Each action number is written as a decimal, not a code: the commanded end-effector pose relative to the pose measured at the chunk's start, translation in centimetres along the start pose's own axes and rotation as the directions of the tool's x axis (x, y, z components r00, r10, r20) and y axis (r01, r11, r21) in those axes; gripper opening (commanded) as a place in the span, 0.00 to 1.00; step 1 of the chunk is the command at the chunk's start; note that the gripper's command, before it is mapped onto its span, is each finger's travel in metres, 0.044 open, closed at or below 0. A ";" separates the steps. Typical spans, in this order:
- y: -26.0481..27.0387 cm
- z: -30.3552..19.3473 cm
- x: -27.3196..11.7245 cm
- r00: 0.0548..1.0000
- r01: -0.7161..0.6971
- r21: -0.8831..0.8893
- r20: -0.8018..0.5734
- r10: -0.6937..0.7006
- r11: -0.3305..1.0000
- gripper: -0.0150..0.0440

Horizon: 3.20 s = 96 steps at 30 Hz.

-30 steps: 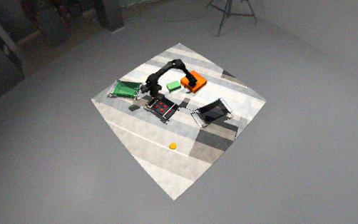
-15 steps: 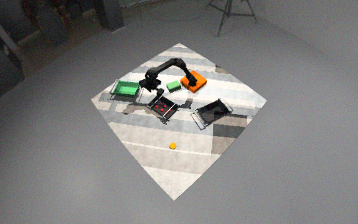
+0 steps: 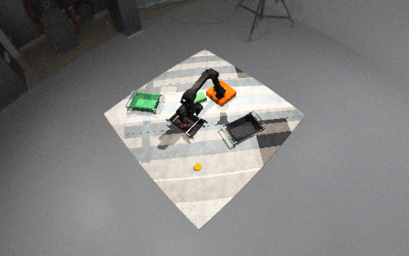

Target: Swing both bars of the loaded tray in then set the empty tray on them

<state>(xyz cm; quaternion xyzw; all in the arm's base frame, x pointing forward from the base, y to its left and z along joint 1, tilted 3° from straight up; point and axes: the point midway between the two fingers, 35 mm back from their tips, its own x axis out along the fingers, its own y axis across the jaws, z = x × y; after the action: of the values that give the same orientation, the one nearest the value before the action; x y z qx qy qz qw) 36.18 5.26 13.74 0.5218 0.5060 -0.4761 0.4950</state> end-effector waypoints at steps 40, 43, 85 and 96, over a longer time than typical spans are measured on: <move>-28.7 -21.5 4.1 1.000 0.018 0.953 -0.017 0.007 -0.301 1.00; -28.7 -21.5 4.1 1.000 0.018 0.953 -0.017 0.007 -0.301 1.00; -28.6 -21.6 12.6 1.000 0.017 0.953 -0.016 0.007 -0.301 0.78; -28.6 -21.6 12.6 1.000 0.017 0.953 -0.016 0.007 -0.301 0.58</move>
<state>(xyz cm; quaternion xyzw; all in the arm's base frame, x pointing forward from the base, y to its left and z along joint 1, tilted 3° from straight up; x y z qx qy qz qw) 7.85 27.54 1.47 0.7071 -0.0791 -0.6893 -0.1365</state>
